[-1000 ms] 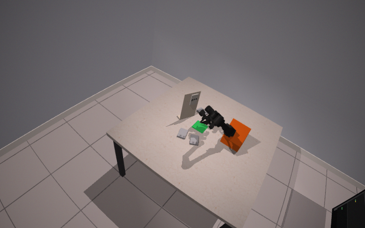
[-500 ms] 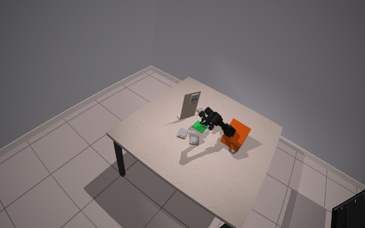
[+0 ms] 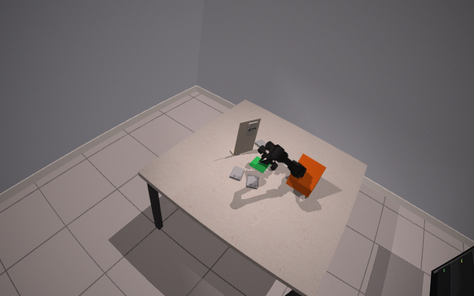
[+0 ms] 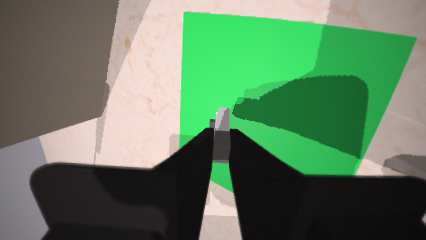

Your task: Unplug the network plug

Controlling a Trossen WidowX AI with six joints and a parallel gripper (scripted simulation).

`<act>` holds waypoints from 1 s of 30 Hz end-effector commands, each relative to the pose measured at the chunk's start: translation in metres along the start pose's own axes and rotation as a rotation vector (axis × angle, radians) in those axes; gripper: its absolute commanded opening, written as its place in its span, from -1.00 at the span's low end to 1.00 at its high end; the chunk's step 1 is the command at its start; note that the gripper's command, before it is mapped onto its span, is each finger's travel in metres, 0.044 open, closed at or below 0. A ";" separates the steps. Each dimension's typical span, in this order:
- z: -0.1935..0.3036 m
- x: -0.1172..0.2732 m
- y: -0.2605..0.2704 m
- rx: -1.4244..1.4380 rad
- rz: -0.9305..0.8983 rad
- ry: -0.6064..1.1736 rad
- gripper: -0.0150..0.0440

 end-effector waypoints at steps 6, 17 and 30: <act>0.000 -0.004 -0.004 -0.005 -0.004 -0.001 -0.49; 0.001 -0.005 -0.006 -0.002 -0.001 0.003 -0.49; 0.000 -0.005 -0.006 -0.002 -0.001 0.002 0.04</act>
Point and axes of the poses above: the point midway between the two fingers, 35 mm back from their tips, its own x axis back along the fingers, its own y axis across the jaws, z = x × y, the point moved 6 cm from there along x, back along the fingers, and after that the axes turned 10 degrees about -x, right-handed, at the moved point
